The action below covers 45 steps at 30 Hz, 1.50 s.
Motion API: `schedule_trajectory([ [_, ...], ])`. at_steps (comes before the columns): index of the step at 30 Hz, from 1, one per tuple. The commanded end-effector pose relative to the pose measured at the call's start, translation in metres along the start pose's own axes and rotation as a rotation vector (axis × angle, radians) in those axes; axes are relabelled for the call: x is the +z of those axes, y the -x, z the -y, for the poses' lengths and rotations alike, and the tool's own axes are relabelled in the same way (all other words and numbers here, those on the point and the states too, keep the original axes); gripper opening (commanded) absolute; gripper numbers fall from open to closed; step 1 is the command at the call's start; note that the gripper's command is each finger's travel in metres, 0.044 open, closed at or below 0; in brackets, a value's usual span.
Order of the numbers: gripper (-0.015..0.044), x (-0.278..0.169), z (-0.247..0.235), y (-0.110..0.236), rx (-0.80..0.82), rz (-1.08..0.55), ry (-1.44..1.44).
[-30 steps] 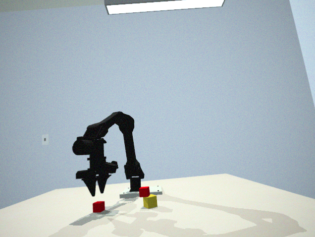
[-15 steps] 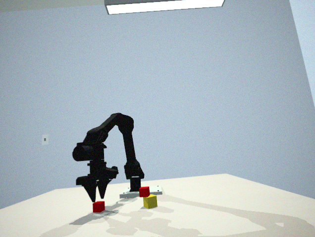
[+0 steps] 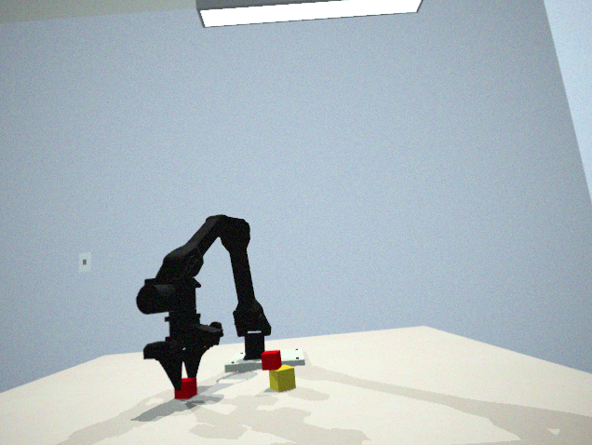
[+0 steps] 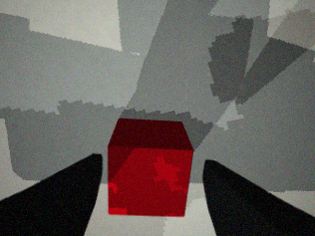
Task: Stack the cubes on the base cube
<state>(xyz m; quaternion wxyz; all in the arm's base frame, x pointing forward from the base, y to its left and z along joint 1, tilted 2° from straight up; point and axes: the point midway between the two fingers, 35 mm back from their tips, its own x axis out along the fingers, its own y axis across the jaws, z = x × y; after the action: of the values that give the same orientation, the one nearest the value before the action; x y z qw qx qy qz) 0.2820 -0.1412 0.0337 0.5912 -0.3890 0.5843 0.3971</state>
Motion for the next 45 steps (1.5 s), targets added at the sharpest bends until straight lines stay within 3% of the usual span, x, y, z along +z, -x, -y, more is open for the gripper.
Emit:
schedule_trajectory([
  [1, 0.0134, -0.001, -0.002, -0.003, 0.008, -0.004, 0.005],
  [3, 0.0105, -0.001, -0.002, -0.003, 0.008, -0.004, 0.005],
  [45, 0.0105, 0.000, 0.001, 0.106, 0.008, -0.004, 0.005],
])
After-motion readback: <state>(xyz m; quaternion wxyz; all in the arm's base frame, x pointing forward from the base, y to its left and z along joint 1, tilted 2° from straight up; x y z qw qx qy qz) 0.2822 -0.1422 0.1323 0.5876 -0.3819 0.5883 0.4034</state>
